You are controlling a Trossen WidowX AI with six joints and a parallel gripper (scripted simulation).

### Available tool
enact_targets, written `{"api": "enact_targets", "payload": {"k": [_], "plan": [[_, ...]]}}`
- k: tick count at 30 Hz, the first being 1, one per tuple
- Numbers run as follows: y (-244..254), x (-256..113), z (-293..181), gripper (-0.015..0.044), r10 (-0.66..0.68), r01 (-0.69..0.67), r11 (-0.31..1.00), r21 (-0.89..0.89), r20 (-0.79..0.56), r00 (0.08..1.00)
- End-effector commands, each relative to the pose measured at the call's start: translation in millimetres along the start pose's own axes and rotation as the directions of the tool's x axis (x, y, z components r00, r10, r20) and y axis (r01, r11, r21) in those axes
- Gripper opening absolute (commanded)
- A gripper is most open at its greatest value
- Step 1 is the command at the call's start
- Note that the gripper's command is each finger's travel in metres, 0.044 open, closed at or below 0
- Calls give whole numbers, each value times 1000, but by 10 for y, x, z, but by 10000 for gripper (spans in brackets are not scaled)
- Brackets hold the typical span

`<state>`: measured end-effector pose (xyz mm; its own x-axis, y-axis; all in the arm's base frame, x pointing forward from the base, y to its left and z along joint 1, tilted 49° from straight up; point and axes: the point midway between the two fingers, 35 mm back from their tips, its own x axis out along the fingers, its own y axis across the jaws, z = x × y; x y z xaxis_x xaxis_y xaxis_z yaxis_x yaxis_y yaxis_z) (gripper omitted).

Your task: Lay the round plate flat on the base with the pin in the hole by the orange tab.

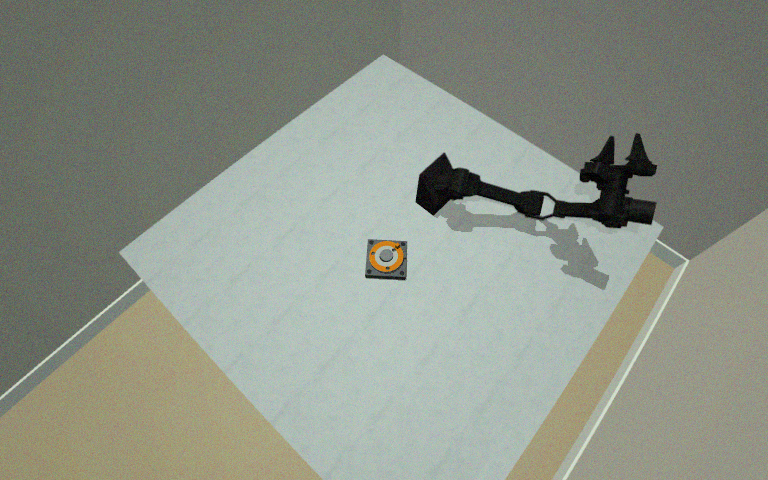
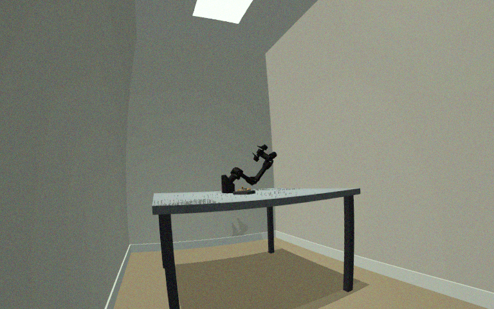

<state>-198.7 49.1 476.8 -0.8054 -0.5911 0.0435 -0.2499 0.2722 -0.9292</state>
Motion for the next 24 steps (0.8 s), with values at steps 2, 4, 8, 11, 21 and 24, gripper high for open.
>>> {"api": "enact_targets", "payload": {"k": [2, 4, 8, 11, 21, 24], "plan": [[-80, -2, 101, 347, -17, 16, 999, 32, 20, 1000], [-383, 51, 634, 295, -72, 70, 997, 17, 147, 987], [-629, 63, 1287, 190, -100, 110, 994, -15, 306, 947], [-709, 40, 1739, 111, -91, 107, 994, -17, 400, 912], [-506, -472, 3780, 0, 144, 18, 982, -187, 809, 570], [-242, -739, 4280, 0, 274, -42, 958, -284, 862, 427]]}}
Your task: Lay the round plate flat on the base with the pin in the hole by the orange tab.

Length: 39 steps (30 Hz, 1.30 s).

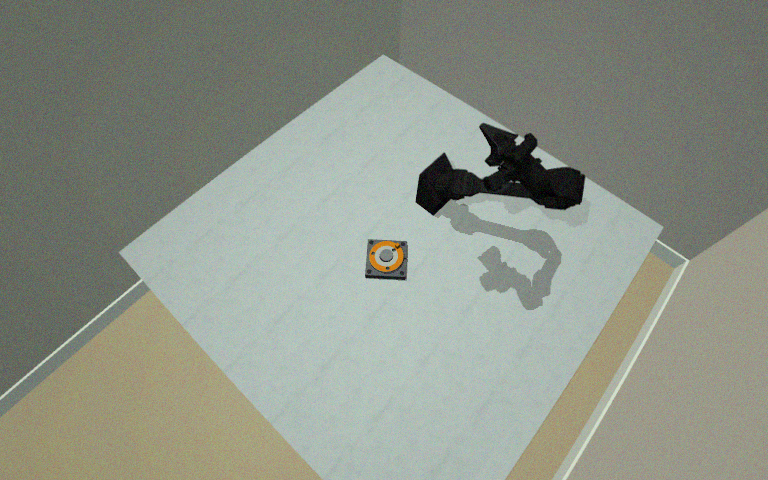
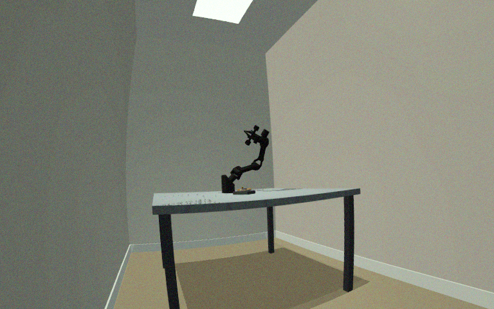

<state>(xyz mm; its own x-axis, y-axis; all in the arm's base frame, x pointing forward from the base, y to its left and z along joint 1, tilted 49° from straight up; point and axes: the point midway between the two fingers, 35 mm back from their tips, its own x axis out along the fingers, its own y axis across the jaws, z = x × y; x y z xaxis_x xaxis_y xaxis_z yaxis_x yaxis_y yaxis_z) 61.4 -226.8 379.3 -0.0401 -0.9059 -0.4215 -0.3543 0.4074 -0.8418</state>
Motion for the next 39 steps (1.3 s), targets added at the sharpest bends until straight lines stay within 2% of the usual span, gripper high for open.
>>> {"api": "enact_targets", "payload": {"k": [1, 3, 7, 11, 16, 18, 19, 22, 24, 28, 39], "plan": [[182, 285, 496, 0, 118, -118, 993, -12, 150, 982], [339, 434, 825, 0, 207, -208, 978, -21, 244, 947], [846, 643, 1570, 0, 440, -460, 886, -64, 428, 789], [1217, 671, 1965, 0, 581, -621, 777, -104, 499, 643], [2052, 501, 2594, 0, 806, -902, 392, -182, 542, 241], [2146, 464, 2647, 0, 821, -923, 335, -187, 538, 189], [2260, 413, 2707, 0, 837, -946, 262, -191, 532, 124], [2673, 181, 2888, 0, 860, -983, -44, -178, 494, -128], [2910, 9, 2965, 0, 839, -958, -250, -139, 462, -286], [3039, -170, 2980, 0, 810, -917, -387, -98, 440, -389], [3185, -222, 3074, 0, 810, -918, -385, -98, 440, -387]]}}
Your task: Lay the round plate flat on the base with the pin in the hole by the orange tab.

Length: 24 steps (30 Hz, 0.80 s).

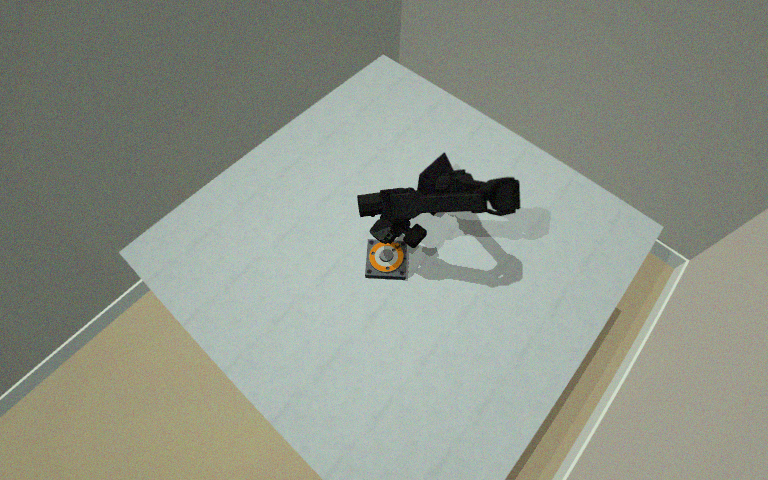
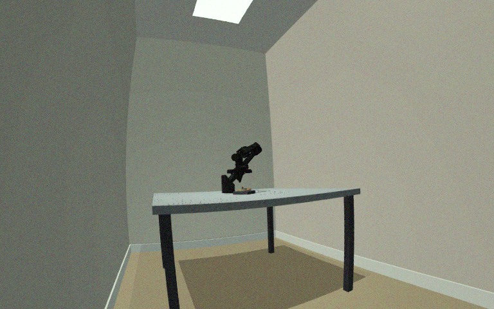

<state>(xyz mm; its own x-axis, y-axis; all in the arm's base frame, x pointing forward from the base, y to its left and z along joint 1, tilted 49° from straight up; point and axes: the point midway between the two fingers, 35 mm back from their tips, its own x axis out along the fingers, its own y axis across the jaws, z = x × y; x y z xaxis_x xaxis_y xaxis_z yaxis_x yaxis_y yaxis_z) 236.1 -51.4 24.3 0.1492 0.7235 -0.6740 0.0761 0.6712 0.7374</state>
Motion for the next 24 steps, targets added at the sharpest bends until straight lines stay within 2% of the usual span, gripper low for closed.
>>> {"api": "enact_targets", "payload": {"k": [1, 6, 24], "plan": [[13, 179, -14, 0, 10, -10, 1000, 8, -10, 1000], [17, 415, -26, 0, 13, -13, 1000, 7, -10, 1000], [199, 425, -46, 0, 14, -14, 1000, 7, -10, 1000]]}}
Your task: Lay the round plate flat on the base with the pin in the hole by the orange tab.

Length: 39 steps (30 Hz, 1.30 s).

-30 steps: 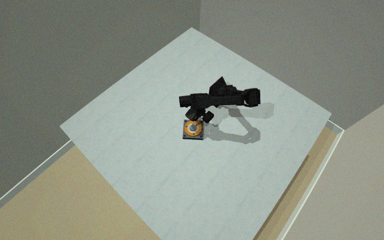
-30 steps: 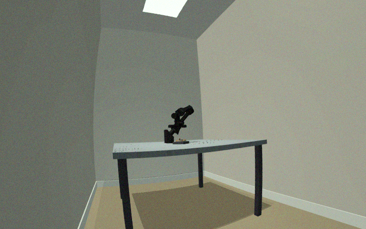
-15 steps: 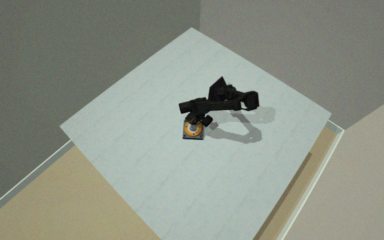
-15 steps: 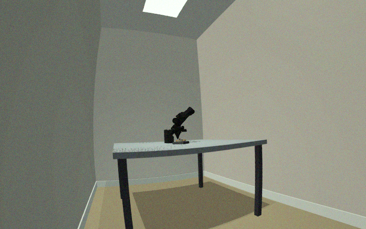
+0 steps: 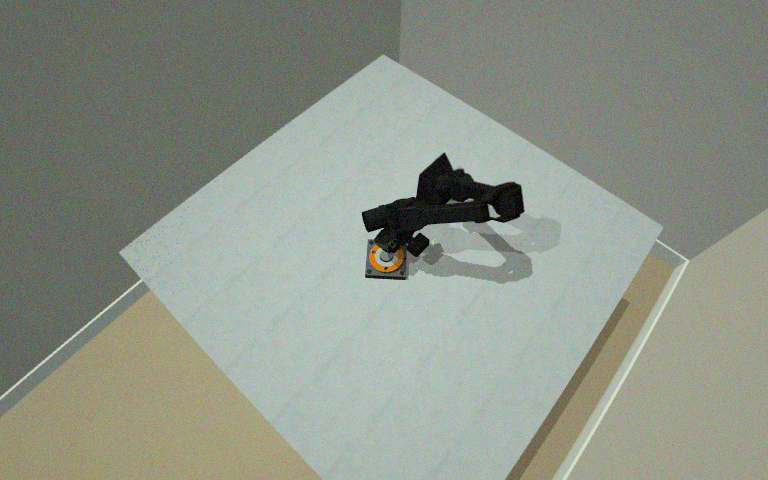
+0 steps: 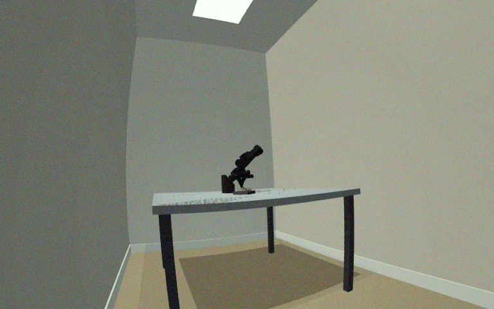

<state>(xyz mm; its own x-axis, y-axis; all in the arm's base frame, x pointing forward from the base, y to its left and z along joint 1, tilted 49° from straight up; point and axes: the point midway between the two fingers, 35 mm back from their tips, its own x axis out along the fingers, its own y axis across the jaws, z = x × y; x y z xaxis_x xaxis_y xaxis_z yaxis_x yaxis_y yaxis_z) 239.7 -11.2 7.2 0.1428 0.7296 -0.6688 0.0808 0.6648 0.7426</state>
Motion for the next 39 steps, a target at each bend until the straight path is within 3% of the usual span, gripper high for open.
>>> {"api": "enact_targets", "payload": {"k": [1, 25, 35, 39], "plan": [[64, 16, -8, 0, 6, -6, 1000, 1, -3, 1000], [309, 7, 95, 0, 7, -7, 1000, 1, -3, 1000], [297, -438, 96, 0, 5, -5, 1000, 2, -3, 1000], [296, -396, 105, 0, 7, -7, 1000, 5, 0, 1000]]}}
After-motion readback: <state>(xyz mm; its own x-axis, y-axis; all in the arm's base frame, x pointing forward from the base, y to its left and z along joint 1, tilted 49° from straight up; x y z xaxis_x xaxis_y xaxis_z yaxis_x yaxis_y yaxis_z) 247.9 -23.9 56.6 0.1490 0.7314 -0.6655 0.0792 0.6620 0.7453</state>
